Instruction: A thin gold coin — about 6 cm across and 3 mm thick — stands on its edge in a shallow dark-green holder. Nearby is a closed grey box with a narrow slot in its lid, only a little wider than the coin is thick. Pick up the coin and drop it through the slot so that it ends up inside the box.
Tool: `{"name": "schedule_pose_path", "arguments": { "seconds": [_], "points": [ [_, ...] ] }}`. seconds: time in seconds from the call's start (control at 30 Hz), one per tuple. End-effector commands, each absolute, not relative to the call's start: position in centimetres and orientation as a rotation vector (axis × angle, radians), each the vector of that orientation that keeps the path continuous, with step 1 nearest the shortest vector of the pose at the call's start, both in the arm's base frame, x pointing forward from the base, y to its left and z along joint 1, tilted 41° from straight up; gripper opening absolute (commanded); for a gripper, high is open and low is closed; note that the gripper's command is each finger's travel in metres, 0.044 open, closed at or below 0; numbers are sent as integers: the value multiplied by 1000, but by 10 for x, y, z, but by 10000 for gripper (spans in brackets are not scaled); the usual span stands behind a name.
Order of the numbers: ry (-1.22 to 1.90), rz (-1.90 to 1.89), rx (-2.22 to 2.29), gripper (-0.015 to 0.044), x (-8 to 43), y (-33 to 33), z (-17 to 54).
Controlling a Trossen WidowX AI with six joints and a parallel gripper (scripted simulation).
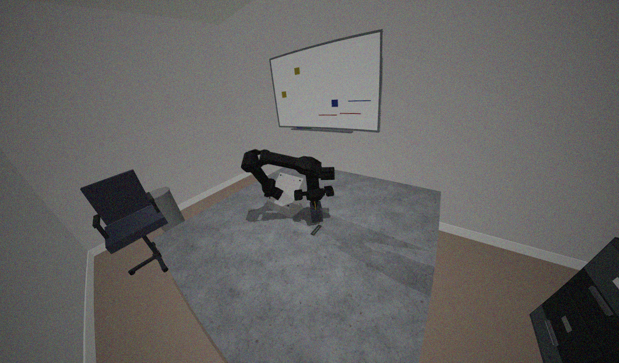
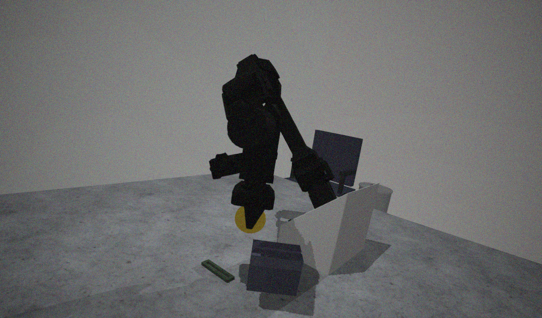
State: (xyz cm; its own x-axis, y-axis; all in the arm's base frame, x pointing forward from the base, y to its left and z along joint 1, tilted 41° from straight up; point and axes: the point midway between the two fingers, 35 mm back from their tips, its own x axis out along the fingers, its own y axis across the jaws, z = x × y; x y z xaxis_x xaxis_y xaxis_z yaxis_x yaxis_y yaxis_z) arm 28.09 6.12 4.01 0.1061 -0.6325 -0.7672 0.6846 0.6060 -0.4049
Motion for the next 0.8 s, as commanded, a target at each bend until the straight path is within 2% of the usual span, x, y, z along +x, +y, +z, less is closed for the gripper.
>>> {"name": "schedule_pose_path", "arguments": {
  "seconds": [0.0,0.77],
  "points": [
    [1106,-975,56,0,274,67,32],
    [1099,-975,53,0,248,91,9]
  ]
}}
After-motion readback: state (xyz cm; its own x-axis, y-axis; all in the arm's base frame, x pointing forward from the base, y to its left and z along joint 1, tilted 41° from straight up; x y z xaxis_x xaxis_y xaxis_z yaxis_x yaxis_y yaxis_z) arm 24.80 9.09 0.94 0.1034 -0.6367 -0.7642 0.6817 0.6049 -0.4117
